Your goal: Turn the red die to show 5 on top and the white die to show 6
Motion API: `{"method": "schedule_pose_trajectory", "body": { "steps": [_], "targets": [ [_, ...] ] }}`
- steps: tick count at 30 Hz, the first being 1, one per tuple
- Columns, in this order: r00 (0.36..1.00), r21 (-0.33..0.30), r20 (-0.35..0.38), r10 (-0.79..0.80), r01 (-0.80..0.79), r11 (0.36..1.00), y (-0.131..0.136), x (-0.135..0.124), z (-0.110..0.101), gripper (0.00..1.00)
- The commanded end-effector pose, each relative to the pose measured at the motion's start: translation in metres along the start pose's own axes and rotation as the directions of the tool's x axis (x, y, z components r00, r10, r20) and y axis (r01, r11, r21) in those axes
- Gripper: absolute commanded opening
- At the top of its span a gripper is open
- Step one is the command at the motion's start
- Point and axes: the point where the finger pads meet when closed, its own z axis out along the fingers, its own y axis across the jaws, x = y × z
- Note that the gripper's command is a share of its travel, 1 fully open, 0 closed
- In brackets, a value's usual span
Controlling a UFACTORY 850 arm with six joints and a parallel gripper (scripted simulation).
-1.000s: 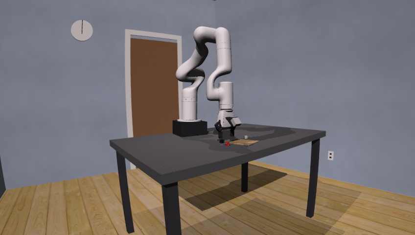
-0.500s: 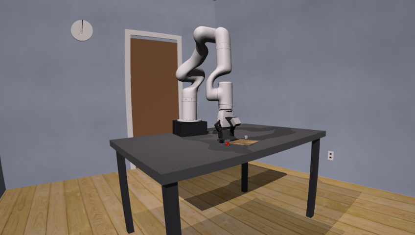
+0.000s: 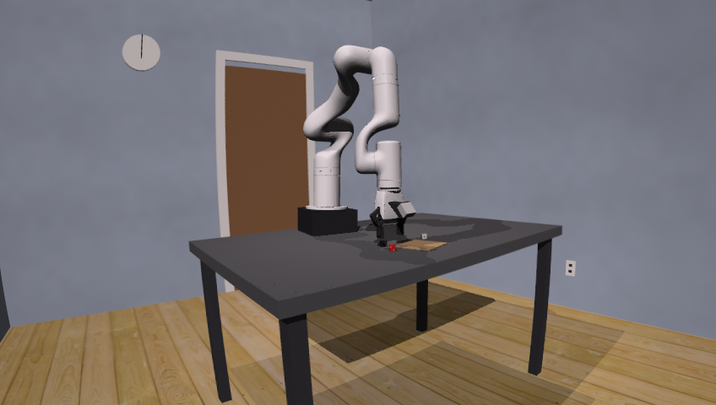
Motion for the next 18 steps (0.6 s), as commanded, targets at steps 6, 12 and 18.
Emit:
{"method": "schedule_pose_trajectory", "body": {
  "steps": [6, 12, 18],
  "targets": [
    [1.0, 0.0, -0.002, 0.0, 0.0, 1.0, 0.0, 0.001, -0.001, 1.0],
    [1.0, 0.0, -0.002, 0.0, 0.0, 1.0, -0.004, 0.001, -0.001, 1.0],
    [1.0, 0.0, -0.002, 0.0, 0.0, 1.0, -0.022, 0.002, -0.001, 1.0]
  ]
}}
